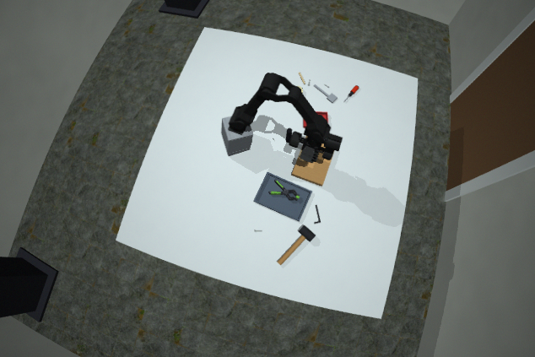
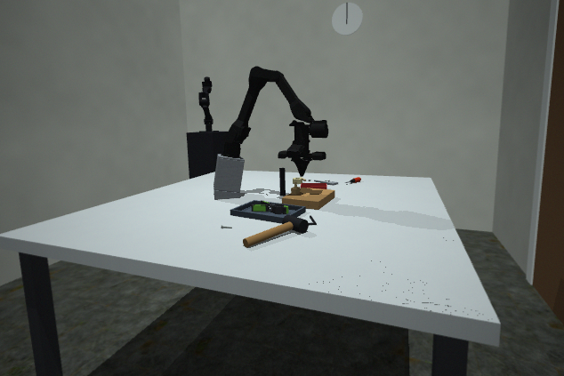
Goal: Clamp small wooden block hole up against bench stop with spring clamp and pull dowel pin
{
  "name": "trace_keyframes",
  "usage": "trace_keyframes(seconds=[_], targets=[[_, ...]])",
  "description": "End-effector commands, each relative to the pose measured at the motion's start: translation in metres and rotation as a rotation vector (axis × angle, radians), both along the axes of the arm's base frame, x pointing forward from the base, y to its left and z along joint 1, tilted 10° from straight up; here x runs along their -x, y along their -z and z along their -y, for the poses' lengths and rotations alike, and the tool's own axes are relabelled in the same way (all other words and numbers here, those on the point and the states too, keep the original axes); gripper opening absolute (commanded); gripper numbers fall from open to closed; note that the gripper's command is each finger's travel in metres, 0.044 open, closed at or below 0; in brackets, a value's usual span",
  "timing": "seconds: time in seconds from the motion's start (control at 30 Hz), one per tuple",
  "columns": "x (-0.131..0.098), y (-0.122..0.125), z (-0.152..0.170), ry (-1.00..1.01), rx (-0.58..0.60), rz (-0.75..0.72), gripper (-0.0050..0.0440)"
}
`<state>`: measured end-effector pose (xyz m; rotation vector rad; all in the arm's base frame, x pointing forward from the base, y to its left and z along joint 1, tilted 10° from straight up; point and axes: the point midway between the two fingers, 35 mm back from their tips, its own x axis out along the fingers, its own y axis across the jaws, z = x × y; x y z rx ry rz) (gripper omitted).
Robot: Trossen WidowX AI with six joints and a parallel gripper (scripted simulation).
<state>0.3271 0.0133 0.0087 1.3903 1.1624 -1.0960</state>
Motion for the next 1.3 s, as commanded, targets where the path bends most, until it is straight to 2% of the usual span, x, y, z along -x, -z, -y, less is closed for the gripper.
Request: trace_keyframes(seconds=[0.0,0.23,0.3,0.8,0.87,1.27], targets=[[0.000,0.000,0.001,0.005,-0.001,-0.001,0.0030],[0.002,-0.001,0.013,0.099,-0.015,-0.010,0.0100],[0.002,-0.001,0.013,0.099,-0.015,-0.010,0.0100],[0.009,-0.004,0.046,0.348,-0.054,-0.035,0.0250],[0.009,-0.004,0.046,0.348,-0.054,-0.035,0.0250],[0.018,-0.007,0.072,0.549,-0.080,-0.057,0.0370]])
